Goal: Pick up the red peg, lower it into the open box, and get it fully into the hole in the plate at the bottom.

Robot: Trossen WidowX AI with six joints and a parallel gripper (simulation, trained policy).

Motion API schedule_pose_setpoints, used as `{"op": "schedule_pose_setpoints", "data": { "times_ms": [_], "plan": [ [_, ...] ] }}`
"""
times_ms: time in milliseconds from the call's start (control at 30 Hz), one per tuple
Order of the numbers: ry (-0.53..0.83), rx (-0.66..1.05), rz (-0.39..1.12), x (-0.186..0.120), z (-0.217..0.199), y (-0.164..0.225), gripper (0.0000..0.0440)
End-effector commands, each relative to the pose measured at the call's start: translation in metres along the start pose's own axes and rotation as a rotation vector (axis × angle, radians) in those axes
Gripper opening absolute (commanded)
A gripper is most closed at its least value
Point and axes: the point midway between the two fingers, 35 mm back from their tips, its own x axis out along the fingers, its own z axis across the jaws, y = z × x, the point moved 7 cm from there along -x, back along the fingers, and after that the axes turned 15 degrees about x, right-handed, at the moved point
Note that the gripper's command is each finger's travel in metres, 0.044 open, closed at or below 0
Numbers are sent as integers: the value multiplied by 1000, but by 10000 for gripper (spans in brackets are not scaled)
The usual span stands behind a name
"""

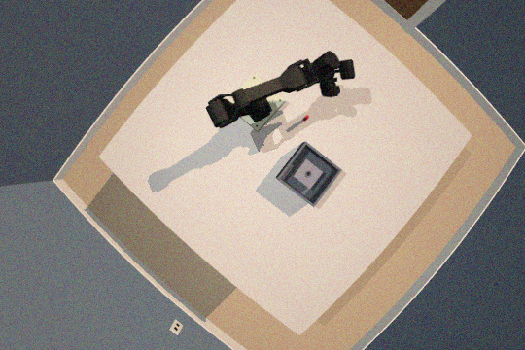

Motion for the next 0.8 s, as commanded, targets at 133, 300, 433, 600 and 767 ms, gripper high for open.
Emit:
{"op": "schedule_pose_setpoints", "data": {
  "times_ms": [133,300,433,600,767],
  "plan": [
    [109,-66,-203,-17,17,-36,440],
    [238,-73,-314,-27,19,-59,440],
    [359,-55,-380,-32,14,-76,440],
    [514,-19,-444,-33,4,-96,440],
    [642,18,-484,-30,-6,-112,440]
  ]
}}
